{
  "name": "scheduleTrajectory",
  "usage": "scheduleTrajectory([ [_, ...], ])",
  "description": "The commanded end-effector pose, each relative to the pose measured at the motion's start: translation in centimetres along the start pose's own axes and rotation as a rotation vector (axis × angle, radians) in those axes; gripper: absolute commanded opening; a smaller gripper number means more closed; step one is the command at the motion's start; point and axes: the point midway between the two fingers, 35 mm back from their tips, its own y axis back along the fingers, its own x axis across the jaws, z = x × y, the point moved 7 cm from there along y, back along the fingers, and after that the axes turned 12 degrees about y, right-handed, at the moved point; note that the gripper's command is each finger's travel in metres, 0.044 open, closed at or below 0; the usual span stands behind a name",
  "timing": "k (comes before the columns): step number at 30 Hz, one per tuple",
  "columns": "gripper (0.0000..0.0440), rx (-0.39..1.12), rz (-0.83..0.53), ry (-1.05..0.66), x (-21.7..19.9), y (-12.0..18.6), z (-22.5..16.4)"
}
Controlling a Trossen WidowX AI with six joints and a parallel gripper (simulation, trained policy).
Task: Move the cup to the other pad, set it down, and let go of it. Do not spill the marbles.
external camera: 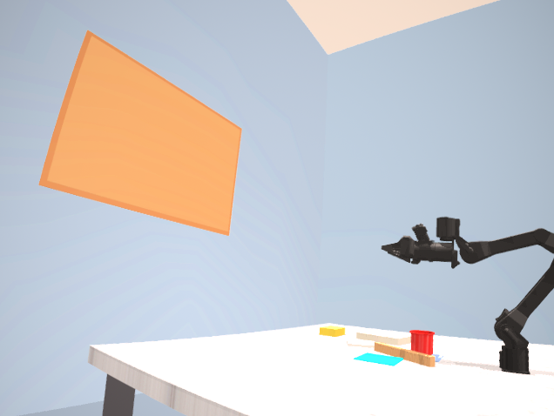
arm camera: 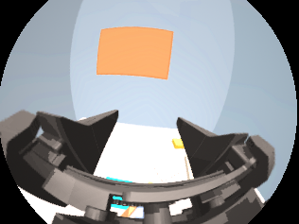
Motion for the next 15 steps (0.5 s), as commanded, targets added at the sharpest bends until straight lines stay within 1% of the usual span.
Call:
scheduleTrajectory([
  [1,0.0374,0.006,0.0,-0.005,0.0,0.0,0.0],
  [11,0.0113,0.106,0.021,-0.074,0.8,0.3,-0.6],
  [12,0.0095,0.119,0.026,-0.082,1.0,0.3,-0.7],
  [13,0.0087,0.132,0.031,-0.09,1.1,0.3,-0.7],
  [15,0.0082,0.158,0.044,-0.109,1.4,0.3,-0.7],
])
